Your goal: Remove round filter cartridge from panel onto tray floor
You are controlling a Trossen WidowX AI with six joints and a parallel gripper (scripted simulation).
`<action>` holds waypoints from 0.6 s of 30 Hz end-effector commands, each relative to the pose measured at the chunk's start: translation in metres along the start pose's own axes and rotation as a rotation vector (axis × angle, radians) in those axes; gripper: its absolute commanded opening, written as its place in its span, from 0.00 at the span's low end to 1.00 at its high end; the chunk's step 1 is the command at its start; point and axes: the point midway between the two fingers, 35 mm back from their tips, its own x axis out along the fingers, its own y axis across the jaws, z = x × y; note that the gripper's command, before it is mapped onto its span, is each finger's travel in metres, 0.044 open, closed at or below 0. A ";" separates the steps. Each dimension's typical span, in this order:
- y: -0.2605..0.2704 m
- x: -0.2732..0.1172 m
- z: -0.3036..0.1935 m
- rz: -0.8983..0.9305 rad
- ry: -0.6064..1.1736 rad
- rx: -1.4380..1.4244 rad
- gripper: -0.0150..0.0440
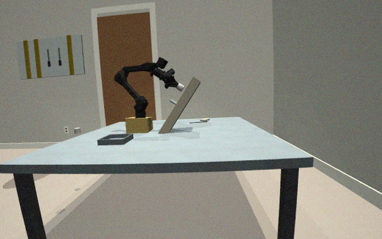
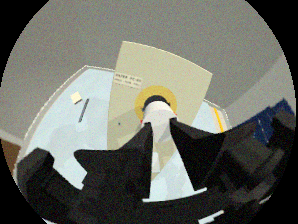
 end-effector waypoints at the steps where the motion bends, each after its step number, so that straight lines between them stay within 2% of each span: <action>1: -0.001 -0.009 0.004 -0.004 -0.016 -0.007 0.25; 9: 0.000 -0.009 0.002 -0.004 -0.015 -0.007 0.25; 18: 0.013 -0.006 -0.026 -0.004 -0.014 -0.006 0.25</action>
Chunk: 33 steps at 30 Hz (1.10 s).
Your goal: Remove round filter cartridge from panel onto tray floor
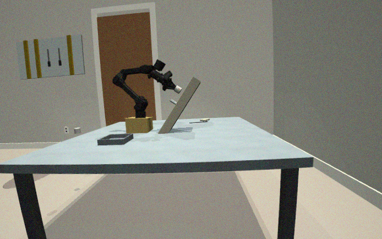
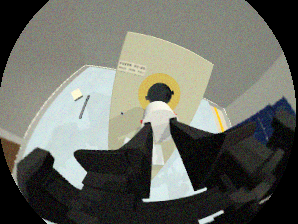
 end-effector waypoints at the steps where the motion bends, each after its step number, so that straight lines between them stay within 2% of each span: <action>1: 0.005 0.000 -0.009 -0.003 -0.014 -0.007 0.25; 13: 0.022 0.007 -0.045 -0.002 -0.012 -0.007 0.25; 17: 0.019 0.007 -0.041 0.001 0.002 0.000 0.43; 18: 0.019 0.007 -0.041 0.001 0.002 0.000 0.45; 29: 0.022 0.008 -0.046 -0.002 -0.012 -0.007 0.45; 33: 0.011 0.002 -0.021 -0.003 -0.013 -0.007 0.45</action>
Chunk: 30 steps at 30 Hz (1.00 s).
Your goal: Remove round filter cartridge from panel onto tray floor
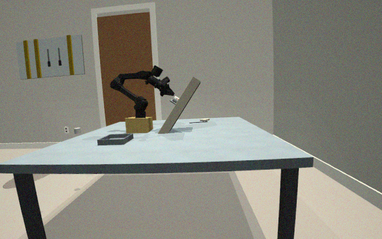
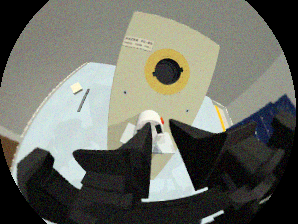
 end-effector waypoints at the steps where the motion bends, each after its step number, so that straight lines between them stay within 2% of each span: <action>1: -0.013 -0.006 0.029 -0.005 -0.016 -0.007 0.45; 4: -0.027 -0.009 0.058 -0.005 -0.017 -0.007 0.45; 8: -0.030 -0.009 0.064 -0.006 -0.017 -0.007 0.45; 16: -0.052 -0.051 0.113 -0.007 -0.025 -0.012 0.80; 19: -0.054 -0.056 0.117 -0.007 -0.026 -0.012 0.94; 23: -0.037 -0.037 0.084 0.046 0.099 0.136 0.77; 28: -0.002 -0.014 0.017 0.094 0.373 0.401 0.77; 30: 0.003 -0.013 0.008 0.095 0.410 0.433 0.77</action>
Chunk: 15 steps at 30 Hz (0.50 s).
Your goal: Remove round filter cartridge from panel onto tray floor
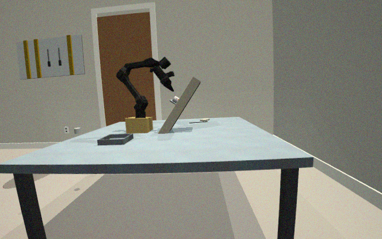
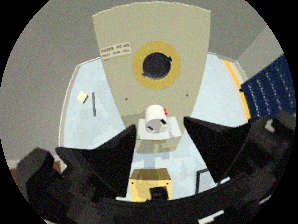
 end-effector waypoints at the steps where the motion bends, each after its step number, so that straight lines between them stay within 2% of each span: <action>1: 0.002 0.011 -0.020 -0.003 0.080 0.083 0.77; 15: 0.002 0.030 -0.020 -0.003 0.079 0.083 0.77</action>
